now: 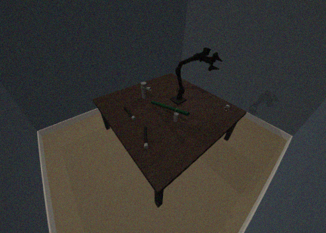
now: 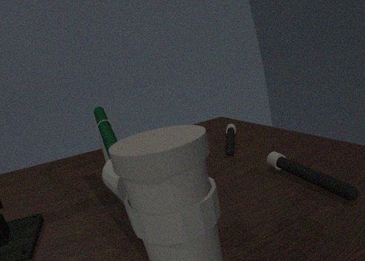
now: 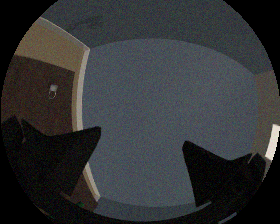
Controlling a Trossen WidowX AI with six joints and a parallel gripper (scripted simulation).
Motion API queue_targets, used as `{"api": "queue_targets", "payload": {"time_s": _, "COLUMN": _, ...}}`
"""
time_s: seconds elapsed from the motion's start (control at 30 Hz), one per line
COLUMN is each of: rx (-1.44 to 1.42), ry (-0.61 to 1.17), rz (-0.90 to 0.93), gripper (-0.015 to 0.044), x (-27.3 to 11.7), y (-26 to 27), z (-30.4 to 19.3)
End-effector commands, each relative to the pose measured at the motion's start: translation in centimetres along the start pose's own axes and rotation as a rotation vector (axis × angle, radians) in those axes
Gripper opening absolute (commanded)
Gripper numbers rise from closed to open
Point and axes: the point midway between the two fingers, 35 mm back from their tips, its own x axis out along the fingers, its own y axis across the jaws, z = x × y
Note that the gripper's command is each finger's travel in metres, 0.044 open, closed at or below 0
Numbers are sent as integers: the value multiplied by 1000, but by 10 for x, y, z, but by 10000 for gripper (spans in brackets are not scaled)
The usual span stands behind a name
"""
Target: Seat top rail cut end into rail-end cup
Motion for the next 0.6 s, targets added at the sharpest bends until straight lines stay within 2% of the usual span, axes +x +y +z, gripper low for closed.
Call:
{"api": "queue_targets", "payload": {"time_s": 0.0, "rx": 119, "ry": 178, "rz": 15, "gripper": 440, "x": 19, "y": 1, "z": -67}}
{"api": "queue_targets", "payload": {"time_s": 0.27, "rx": 397, "ry": 529, "rz": 5, "gripper": 440, "x": 21, "y": 10, "z": -201}}
{"api": "queue_targets", "payload": {"time_s": 0.57, "rx": 685, "ry": 893, "rz": -59, "gripper": 440, "x": -37, "y": 35, "z": -331}}
